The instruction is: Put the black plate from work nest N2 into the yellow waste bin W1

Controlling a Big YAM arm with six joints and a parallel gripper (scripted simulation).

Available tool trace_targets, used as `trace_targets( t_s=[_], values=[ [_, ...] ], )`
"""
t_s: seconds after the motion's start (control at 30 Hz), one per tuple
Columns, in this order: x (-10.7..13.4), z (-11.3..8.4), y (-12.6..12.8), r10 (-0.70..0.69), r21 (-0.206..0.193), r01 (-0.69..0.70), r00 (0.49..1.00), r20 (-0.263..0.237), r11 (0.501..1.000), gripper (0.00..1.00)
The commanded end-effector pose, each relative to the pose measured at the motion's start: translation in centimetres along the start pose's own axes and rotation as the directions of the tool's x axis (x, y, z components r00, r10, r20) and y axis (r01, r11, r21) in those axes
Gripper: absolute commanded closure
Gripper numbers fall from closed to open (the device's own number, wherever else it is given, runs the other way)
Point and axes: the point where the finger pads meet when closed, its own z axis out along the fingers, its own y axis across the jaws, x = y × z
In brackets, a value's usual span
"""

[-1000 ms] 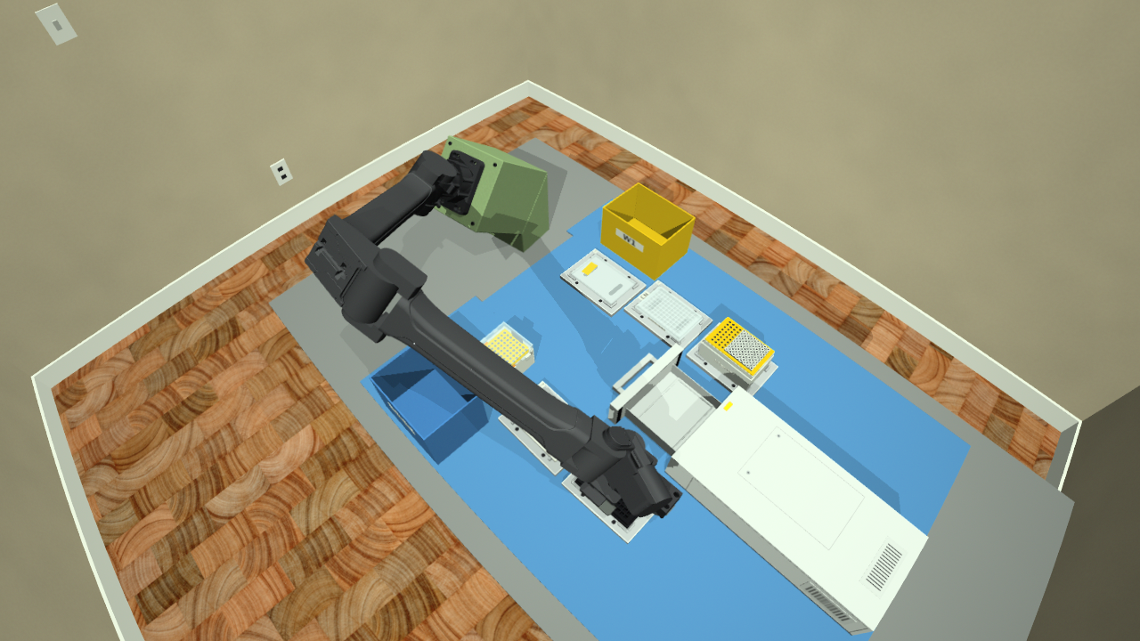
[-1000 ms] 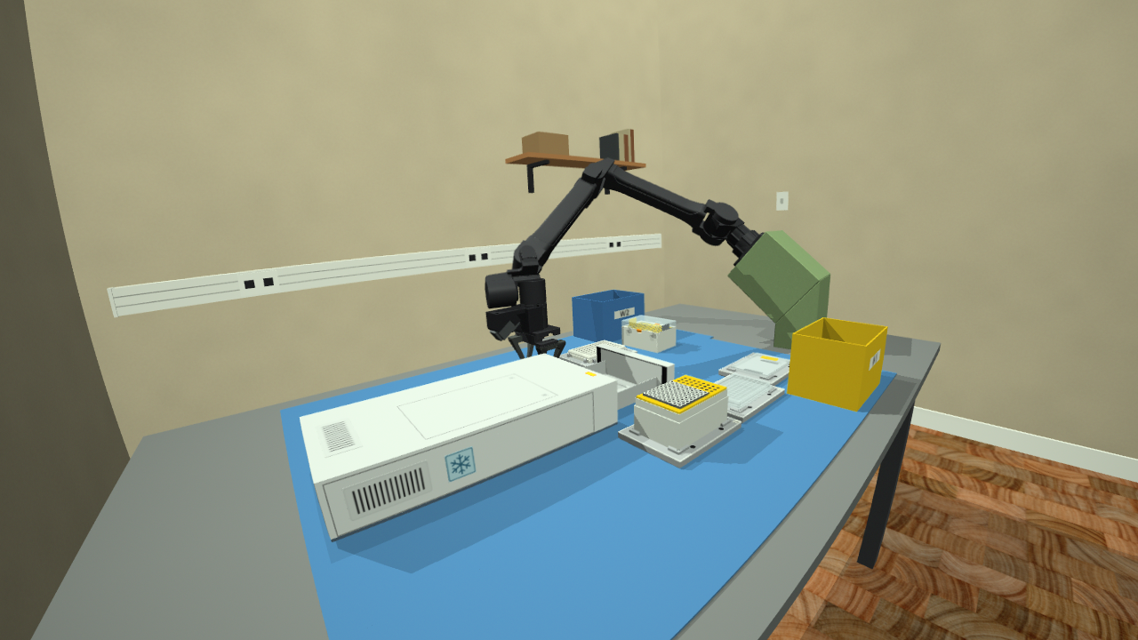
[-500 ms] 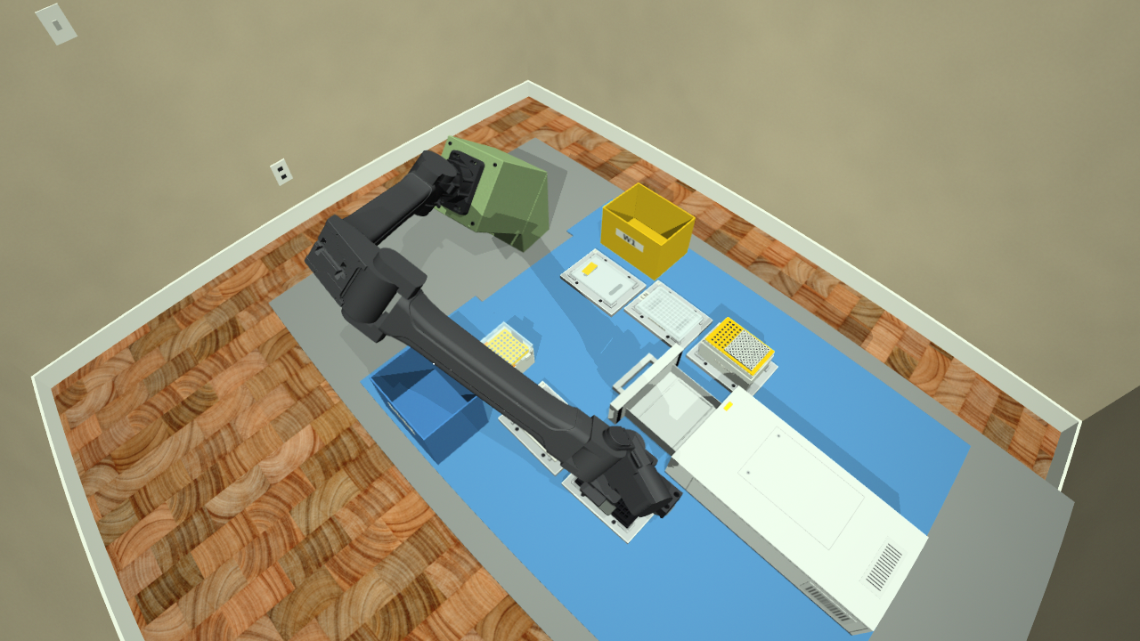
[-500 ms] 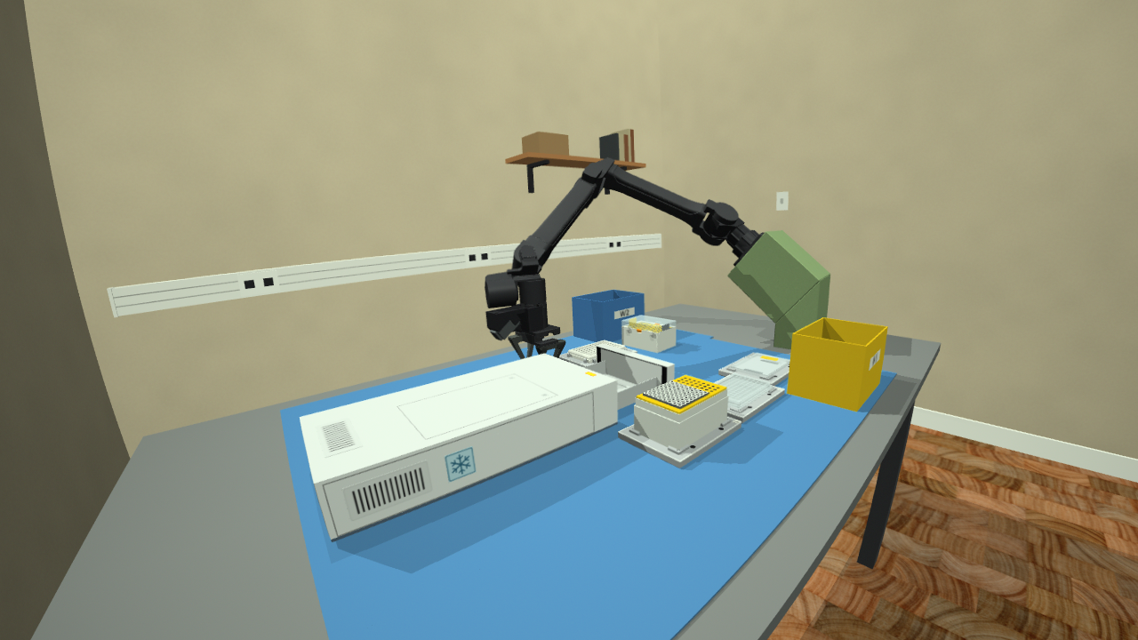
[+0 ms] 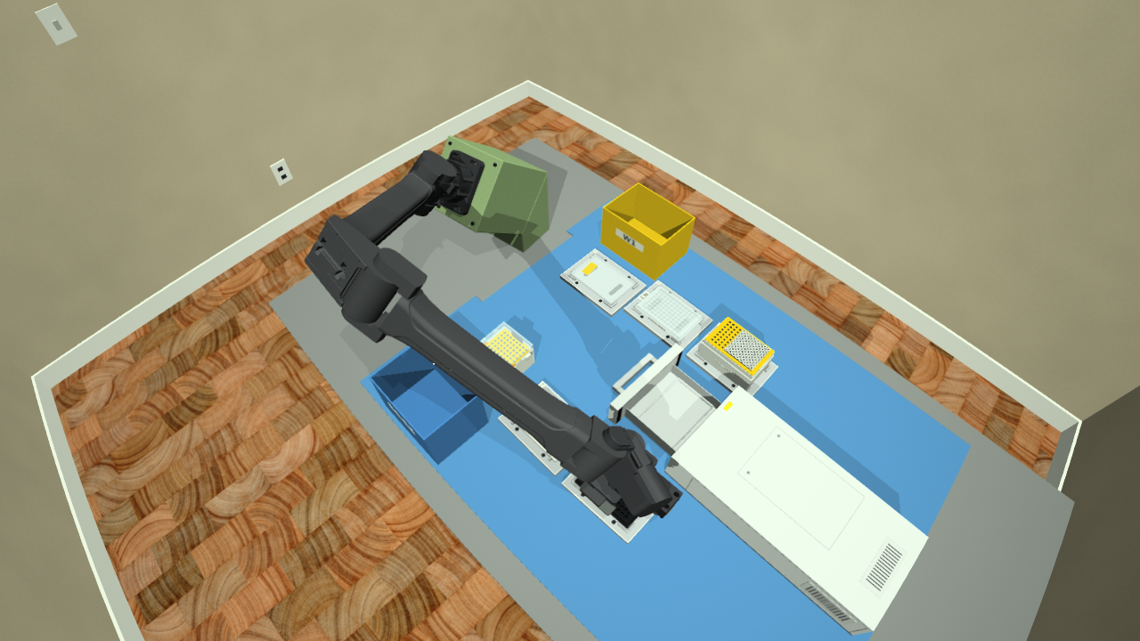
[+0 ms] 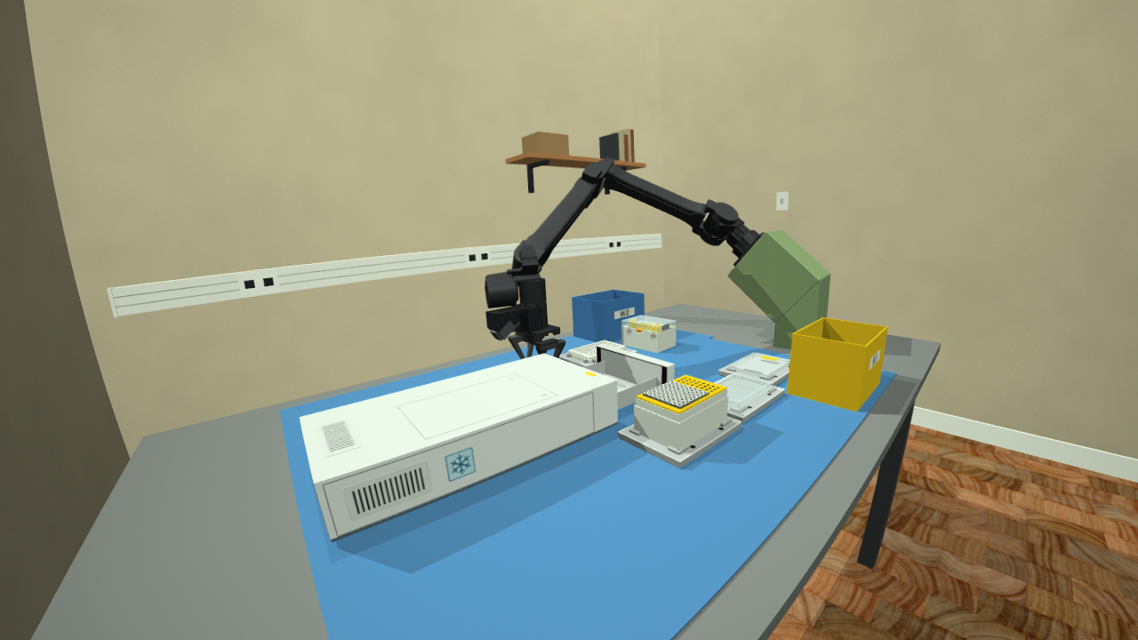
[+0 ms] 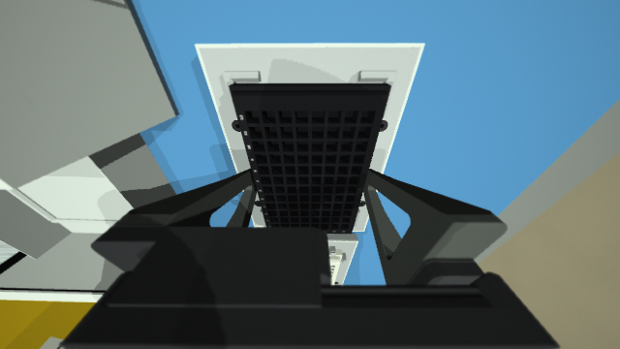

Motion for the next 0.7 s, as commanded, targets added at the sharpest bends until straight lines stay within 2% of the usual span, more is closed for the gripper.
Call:
trace_targets(
  t_s=[0.0,0.67],
  values=[
    [-1.19,-3.15,-0.27,0.005,0.007,-0.005,0.999,0.038,1.000,1.00],
    [-1.07,-3.49,-0.17,0.003,0.006,-0.003,0.999,0.036,1.000,1.00]
  ],
)
